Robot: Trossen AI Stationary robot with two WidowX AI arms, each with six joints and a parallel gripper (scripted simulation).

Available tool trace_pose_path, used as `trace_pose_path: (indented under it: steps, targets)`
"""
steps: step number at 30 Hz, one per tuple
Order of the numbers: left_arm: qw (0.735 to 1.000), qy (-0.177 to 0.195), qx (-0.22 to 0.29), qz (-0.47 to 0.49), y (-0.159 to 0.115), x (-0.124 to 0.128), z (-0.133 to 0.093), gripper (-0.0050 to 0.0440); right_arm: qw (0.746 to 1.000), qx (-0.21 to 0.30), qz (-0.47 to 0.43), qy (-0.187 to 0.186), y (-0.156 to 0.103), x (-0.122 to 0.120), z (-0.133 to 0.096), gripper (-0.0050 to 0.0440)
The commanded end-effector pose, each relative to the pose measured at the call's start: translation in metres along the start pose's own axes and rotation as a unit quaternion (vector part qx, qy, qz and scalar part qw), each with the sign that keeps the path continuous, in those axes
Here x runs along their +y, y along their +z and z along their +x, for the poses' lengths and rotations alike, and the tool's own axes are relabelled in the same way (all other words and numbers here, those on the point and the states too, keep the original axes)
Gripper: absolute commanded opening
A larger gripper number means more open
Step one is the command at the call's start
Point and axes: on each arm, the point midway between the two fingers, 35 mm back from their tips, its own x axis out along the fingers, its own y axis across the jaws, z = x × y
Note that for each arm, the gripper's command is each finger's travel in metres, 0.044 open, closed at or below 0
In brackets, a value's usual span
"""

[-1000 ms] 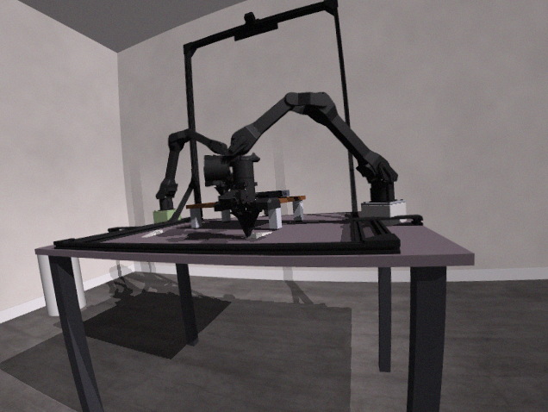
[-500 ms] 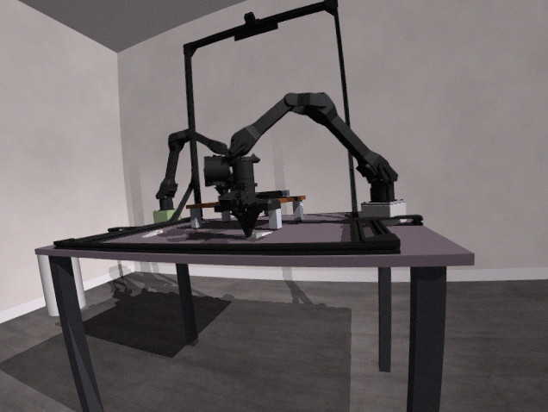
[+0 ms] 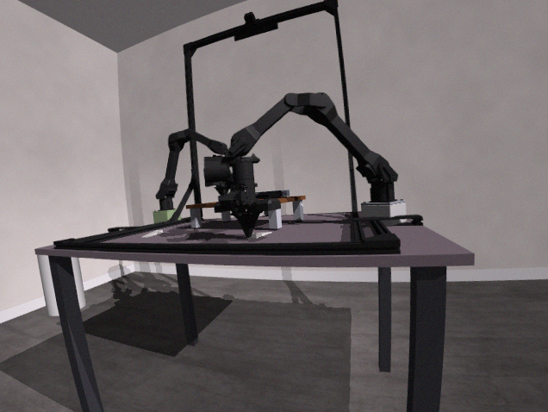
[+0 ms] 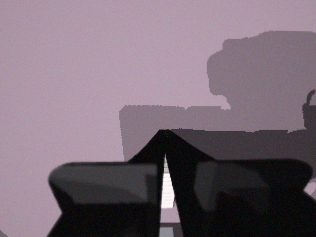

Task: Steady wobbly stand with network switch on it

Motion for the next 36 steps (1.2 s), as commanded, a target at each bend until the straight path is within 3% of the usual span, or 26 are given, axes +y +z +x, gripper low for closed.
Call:
trace_pose_path:
  steps: [1, 2, 18, 19, 35, 36]
  targets:
    - [1.0, 0.0, 0.002, 0.003, -0.001, 0.0, 0.002, 0.0, 1.0, 0.007, 0.002, -0.001, -0.001, 0.0, 0.008, 0.0]
    - [1.0, 0.0, 0.002, 0.002, -0.012, 0.0, 0.002, 0.0, 1.0, 0.007, 0.002, -0.001, -0.001, 0.0, 0.008, 0.0]
    - [1.0, 0.0, 0.002, 0.002, -0.012, 0.0, 0.002, 0.0, 1.0, 0.007, 0.002, -0.001, -0.001, 0.0, 0.008, 0.0]
    - [1.0, 0.0, 0.002, 0.002, -0.023, 0.0, 0.002, 0.0, 1.0, 0.007, 0.002, -0.001, -0.001, 0.0, 0.008, 0.0]
    - [1.0, 0.0, 0.002, 0.002, -0.023, 0.0, 0.002, 0.0, 1.0, 0.007, 0.002, -0.001, -0.001, 0.0, 0.008, 0.0]
    - [1.0, 0.0, 0.002, 0.002, -0.033, 0.0, 0.002, 0.0, 1.0, 0.008, 0.002, -0.001, -0.001, 0.0, 0.008, 0.0]
